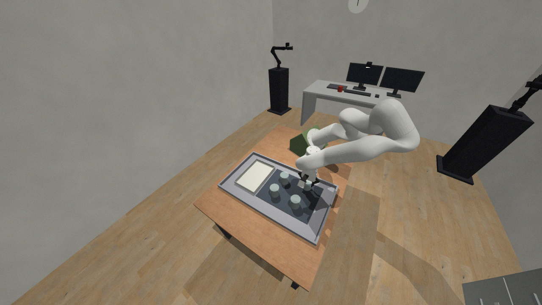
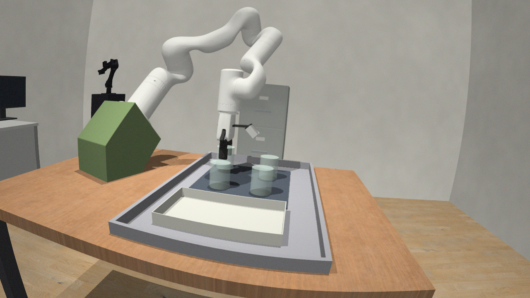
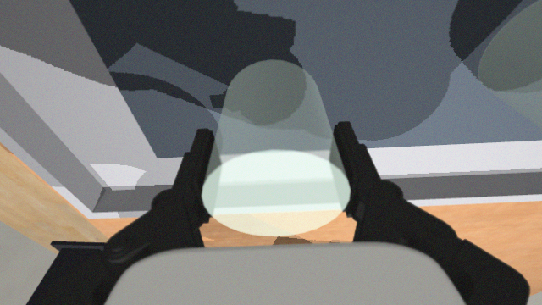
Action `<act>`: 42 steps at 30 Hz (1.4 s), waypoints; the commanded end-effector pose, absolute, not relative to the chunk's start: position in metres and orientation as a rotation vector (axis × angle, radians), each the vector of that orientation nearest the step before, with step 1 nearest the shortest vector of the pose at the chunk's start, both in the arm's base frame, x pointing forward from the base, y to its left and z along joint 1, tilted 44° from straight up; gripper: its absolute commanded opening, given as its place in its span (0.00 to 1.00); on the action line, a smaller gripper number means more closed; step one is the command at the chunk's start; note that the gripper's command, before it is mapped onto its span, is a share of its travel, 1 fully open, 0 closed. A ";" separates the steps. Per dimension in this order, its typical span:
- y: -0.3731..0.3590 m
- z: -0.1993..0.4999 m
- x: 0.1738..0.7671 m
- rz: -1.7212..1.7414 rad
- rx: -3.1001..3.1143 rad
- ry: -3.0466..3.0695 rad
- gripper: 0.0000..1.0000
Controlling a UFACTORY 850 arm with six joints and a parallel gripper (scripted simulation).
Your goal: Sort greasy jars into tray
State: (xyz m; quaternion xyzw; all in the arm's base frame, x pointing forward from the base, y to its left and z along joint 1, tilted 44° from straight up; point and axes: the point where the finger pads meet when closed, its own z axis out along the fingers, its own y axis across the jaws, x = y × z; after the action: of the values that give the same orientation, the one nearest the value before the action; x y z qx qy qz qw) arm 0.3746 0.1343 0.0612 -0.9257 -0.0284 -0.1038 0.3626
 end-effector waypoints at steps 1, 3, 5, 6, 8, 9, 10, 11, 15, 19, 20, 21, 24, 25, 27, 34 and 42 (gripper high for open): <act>0.126 0.070 0.373 -0.267 -2.383 -0.073 0.00; 0.126 0.070 0.373 -0.267 -2.383 -0.073 0.00; 0.122 0.074 0.372 -0.267 -2.383 -0.073 0.00; 0.120 0.076 0.371 -0.267 -2.383 -0.073 0.00; 0.117 0.080 0.371 -0.267 -2.383 -0.073 0.00; 0.115 0.082 0.370 -0.267 -2.383 -0.073 0.00; 0.113 0.084 0.370 -0.267 -2.383 -0.073 0.00; 0.111 0.085 0.369 -0.267 -2.383 -0.073 0.00; 0.104 0.093 0.367 -0.267 -2.383 -0.073 0.00; 0.099 0.099 0.366 -0.267 -2.383 -0.073 0.00; 0.099 0.099 0.366 -0.267 -2.383 -0.073 0.00; 0.097 0.101 0.366 -0.267 -2.383 -0.073 0.00; 0.092 0.106 0.364 -0.267 -2.383 -0.073 0.00; 0.090 0.108 0.364 -0.267 -2.383 -0.073 0.00; 0.086 0.112 0.363 -0.267 -2.383 -0.073 0.00; 0.074 0.125 0.360 -0.267 -2.383 -0.073 0.00; 0.063 0.136 0.357 -0.267 -2.383 -0.073 0.00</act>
State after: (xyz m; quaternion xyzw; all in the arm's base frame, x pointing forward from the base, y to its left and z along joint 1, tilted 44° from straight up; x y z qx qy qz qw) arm 0.3580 0.0698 0.1292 -0.9257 -0.0283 -0.1036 0.3627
